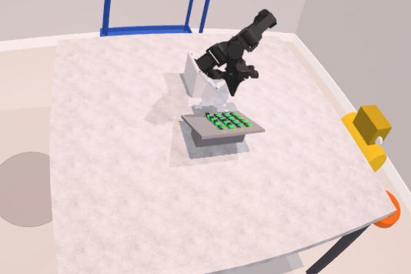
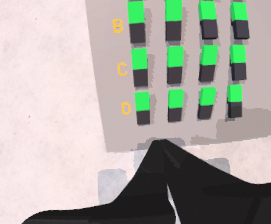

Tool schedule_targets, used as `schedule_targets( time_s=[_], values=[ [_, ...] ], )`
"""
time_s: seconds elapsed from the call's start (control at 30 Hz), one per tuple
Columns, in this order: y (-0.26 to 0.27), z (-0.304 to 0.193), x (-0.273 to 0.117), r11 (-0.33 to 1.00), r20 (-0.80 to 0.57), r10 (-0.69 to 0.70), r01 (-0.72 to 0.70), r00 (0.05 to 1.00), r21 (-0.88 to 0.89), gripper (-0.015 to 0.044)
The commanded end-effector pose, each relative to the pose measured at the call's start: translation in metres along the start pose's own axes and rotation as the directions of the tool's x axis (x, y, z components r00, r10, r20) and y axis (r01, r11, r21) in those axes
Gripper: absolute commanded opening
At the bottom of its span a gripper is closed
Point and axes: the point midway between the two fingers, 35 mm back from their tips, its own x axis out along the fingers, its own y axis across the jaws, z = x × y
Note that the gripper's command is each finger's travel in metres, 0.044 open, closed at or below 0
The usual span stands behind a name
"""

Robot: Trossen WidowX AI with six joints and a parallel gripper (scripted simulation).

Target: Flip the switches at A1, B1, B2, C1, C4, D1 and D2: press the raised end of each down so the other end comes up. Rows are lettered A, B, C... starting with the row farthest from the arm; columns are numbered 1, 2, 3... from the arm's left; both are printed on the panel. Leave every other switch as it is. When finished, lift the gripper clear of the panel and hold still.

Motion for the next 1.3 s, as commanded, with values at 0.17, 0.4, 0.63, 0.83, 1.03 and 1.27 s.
schedule_targets(
  time_s=[0.17,0.4,0.63,0.83,1.03,1.27],
  values=[
    [-0.028,0.014,0.002,1.000,-0.004,0.005,-0.005,1.000,0.005,0.0000],
    [-0.027,0.015,0.035,1.000,-0.027,0.007,-0.007,1.000,0.005,0.0000],
    [-0.026,0.015,0.045,1.000,-0.027,0.008,-0.008,1.000,0.005,0.0000],
    [-0.027,0.015,0.050,1.000,-0.027,0.008,-0.008,1.000,0.004,0.0000],
    [-0.026,0.015,0.059,1.000,-0.027,0.008,-0.008,1.000,0.004,0.0000],
    [-0.026,0.015,0.059,1.000,-0.027,0.008,-0.008,1.000,0.004,0.0000]
  ],
)
